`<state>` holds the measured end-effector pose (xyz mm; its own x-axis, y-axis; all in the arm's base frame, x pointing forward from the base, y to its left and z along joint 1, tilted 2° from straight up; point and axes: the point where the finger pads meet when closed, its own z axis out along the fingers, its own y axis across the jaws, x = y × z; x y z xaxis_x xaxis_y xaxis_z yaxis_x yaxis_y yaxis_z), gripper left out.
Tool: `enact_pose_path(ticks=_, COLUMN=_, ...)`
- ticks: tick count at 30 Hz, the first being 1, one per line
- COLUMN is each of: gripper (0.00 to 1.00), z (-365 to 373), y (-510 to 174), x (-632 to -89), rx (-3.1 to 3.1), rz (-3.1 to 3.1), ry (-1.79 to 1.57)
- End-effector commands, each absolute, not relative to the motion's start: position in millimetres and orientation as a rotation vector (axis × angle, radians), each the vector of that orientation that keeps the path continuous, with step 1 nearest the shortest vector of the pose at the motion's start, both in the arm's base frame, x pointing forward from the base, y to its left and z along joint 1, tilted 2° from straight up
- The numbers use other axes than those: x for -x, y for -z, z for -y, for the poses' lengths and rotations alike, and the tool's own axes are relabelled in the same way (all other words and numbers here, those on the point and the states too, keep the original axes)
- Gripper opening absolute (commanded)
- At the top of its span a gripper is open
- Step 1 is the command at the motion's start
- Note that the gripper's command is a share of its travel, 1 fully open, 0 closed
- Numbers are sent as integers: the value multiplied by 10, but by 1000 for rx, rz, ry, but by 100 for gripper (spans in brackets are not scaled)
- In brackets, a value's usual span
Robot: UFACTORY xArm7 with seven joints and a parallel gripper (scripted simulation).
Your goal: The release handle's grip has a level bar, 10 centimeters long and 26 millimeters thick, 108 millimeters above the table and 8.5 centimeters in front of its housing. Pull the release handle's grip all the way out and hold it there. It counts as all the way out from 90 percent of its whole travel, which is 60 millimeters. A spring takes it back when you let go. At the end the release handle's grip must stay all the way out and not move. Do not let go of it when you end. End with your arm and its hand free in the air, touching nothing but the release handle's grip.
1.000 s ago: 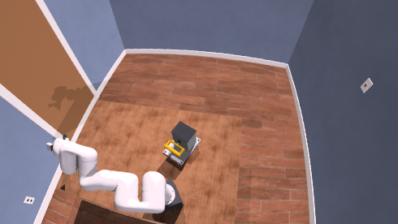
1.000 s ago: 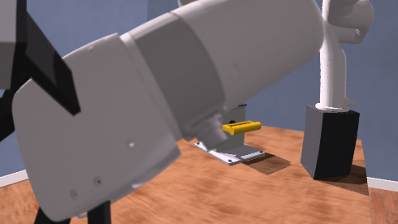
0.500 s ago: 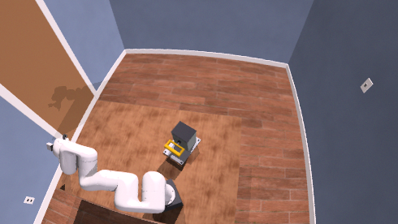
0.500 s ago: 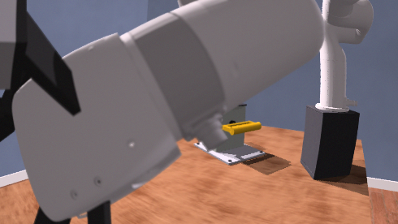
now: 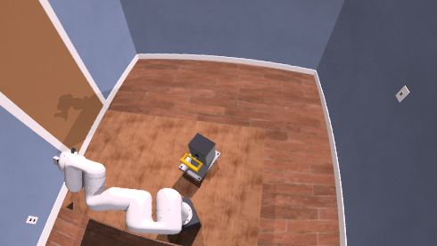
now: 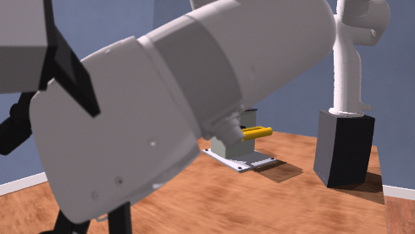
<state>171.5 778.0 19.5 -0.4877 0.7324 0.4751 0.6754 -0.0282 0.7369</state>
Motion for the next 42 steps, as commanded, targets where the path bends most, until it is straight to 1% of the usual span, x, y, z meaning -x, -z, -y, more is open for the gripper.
enact_pose_path(ticks=1, gripper=100, z=-7392, y=-223, x=-1785, rx=-1635, rz=-2143, ry=-1511)
enact_pose_path(ticks=8, gripper=100, z=-7273, y=-223, x=-1809, rx=-1658, rz=-2141, ry=-1489)
enact_pose_path(ticks=9, gripper=100, z=-7135, y=-224, x=-1838, rx=-1686, rz=-2137, ry=-1462)
enact_pose_path(ticks=11, gripper=100, z=-7135, y=-224, x=-1838, rx=-1686, rz=-2137, ry=-1462)
enact_pose_path(ticks=12, gripper=100, z=-6989, y=-227, x=-1869, rx=-1717, rz=-2130, ry=-1433)
enact_pose_path(ticks=21, gripper=100, z=-6892, y=-224, x=-1891, rx=-1736, rz=-2127, ry=-1415)
enact_pose_path(ticks=25, gripper=100, z=-6677, y=-216, x=-1930, rx=-1776, rz=-2121, ry=-1374)
enact_pose_path(ticks=34, gripper=100, z=-6559, y=-212, x=-1946, rx=-1797, rz=-2119, ry=-1351)
enact_pose_path(ticks=35, gripper=100, z=-6381, y=-203, x=-1997, rx=-1831, rz=-2109, ry=-1317)
enact_pose_path(ticks=39, gripper=100, z=-6381, y=-203, x=-1997, rx=-1831, rz=-2109, ry=-1317)
enact_pose_path(ticks=40, gripper=100, z=-6180, y=-193, x=-2035, rx=-1866, rz=-2103, ry=-1279)
enact_pose_path(ticks=42, gripper=100, z=-6180, y=-193, x=-2035, rx=-1866, rz=-2103, ry=-1279)
